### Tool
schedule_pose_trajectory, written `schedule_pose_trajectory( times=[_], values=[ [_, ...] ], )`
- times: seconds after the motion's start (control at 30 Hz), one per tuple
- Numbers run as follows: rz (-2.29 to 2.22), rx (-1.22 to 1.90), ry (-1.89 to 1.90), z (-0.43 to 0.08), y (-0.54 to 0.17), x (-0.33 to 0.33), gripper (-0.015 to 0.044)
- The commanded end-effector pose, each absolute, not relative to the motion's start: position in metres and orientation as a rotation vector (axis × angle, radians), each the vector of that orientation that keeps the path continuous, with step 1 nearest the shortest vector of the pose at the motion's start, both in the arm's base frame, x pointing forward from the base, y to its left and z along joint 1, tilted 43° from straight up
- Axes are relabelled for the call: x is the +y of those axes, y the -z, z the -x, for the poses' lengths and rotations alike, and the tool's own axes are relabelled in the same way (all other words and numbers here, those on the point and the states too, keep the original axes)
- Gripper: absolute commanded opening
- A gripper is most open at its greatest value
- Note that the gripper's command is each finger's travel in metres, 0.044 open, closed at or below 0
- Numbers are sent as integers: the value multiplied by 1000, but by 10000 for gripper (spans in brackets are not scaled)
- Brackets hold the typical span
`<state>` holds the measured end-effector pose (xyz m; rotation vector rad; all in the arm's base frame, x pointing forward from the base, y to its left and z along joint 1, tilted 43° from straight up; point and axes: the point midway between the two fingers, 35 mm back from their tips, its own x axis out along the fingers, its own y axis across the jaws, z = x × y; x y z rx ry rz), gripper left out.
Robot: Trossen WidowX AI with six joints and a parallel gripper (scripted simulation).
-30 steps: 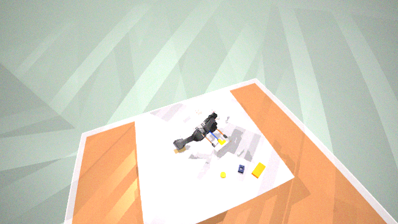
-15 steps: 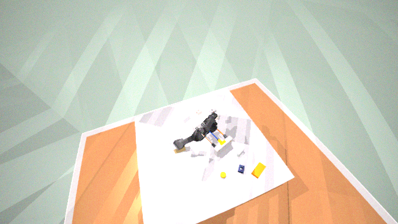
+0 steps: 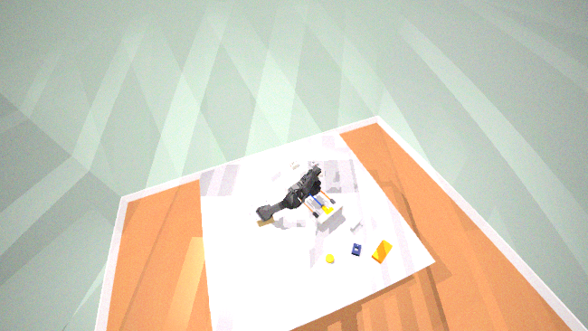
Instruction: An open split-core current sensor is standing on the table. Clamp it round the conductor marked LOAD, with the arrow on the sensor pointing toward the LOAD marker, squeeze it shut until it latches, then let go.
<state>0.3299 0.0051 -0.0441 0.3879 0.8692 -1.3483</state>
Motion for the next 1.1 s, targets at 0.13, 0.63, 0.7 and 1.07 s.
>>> schedule_pose_trajectory(
  times=[0.13, 0.63, 0.7, 1.07],
  values=[
    [-388, 869, 1348, -332, 45, 6, 0],
    [-388, 869, 1348, -333, 46, 5, 0],
    [-387, 869, 1349, -333, 48, 3, 0],
    [-387, 870, 1348, -333, 46, 6, 262]
  ],
)
